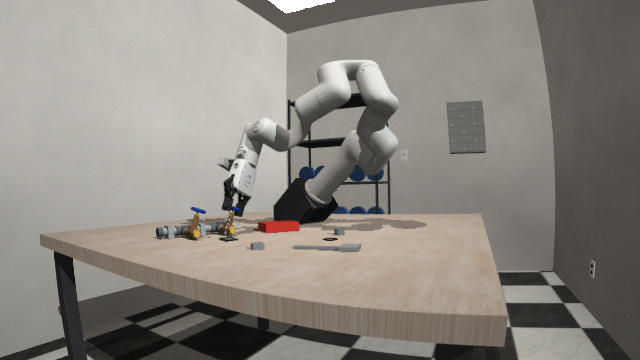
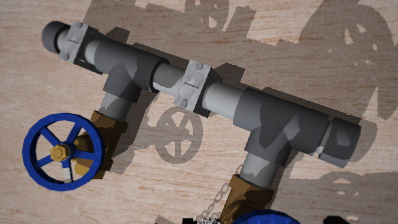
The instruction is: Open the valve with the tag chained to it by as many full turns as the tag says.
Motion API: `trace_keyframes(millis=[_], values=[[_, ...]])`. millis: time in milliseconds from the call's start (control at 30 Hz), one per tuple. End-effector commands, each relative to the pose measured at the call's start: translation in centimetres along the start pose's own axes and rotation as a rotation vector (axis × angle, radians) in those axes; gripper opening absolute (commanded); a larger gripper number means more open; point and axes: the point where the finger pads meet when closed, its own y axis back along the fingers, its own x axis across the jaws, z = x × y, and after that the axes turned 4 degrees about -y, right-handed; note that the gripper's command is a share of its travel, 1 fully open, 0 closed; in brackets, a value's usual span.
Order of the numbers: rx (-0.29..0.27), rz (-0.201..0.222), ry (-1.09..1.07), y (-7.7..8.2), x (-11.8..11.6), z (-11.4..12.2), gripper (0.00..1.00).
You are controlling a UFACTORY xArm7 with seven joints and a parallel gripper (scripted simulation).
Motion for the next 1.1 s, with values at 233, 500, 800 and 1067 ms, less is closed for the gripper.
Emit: trace_keyframes(millis=[233, 500, 800, 1067], values=[[0.004, -0.003, 0.0, 0.15, -0.13, -0.14, 0.0], [0.004, -0.003, 0.0, 0.15, -0.13, -0.14, 0.0], [0.004, -0.003, 0.004, 0.15, -0.13, -0.14, 0.0], [0.004, -0.003, 0.077, 0.15, -0.13, -0.14, 0.0]])
